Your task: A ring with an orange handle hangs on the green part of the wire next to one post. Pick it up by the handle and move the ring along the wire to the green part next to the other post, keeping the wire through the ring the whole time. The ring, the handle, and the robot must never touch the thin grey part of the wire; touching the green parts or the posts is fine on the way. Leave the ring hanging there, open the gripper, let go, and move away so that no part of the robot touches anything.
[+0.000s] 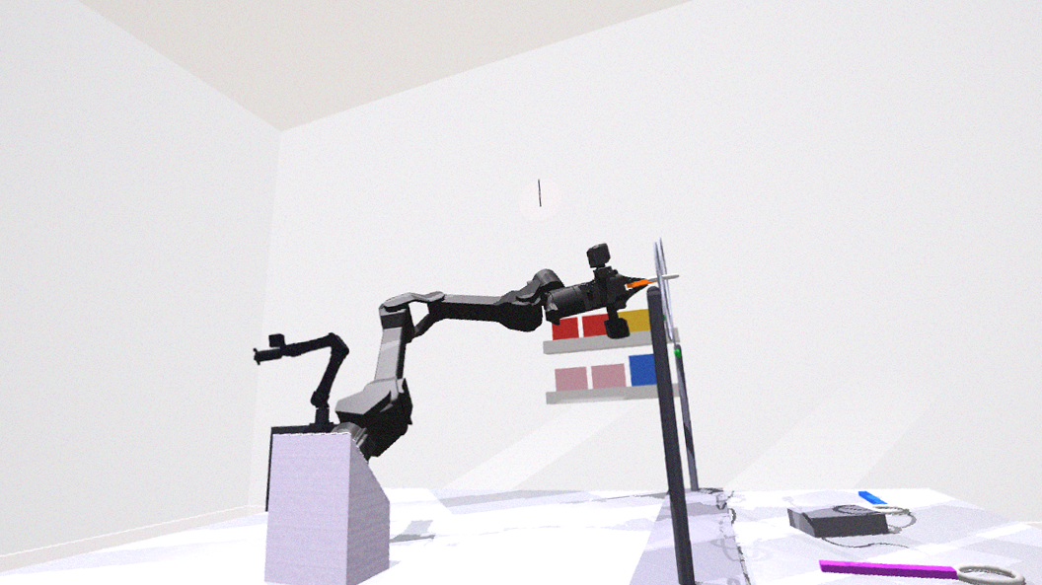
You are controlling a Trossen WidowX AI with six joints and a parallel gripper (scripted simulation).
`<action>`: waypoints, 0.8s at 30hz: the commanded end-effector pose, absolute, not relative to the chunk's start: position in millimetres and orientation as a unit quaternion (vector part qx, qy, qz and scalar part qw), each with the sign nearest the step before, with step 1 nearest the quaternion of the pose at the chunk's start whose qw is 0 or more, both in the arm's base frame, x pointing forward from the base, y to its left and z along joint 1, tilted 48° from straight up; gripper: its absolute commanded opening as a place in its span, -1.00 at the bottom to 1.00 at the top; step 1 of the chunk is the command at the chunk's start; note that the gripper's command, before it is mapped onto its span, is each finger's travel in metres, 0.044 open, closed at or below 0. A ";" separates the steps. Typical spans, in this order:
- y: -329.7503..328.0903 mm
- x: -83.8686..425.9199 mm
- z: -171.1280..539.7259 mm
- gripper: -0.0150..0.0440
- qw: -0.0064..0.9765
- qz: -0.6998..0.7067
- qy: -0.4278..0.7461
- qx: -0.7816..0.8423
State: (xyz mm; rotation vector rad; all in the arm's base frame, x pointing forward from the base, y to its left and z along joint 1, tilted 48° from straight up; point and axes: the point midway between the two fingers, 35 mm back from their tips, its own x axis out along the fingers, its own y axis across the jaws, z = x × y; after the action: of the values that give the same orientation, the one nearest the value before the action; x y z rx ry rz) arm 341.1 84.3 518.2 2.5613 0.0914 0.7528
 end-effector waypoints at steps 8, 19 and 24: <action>80.0 340.9 520.5 -1.00 0.165 0.273 0.015 0.948; 76.6 340.9 522.0 -1.00 0.101 0.271 -0.002 0.957; 75.4 340.9 522.5 -1.00 0.073 0.269 -0.009 0.960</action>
State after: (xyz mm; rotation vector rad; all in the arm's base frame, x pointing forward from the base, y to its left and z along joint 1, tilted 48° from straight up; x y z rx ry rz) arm 341.7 77.1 520.6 2.8468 -0.0066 0.7954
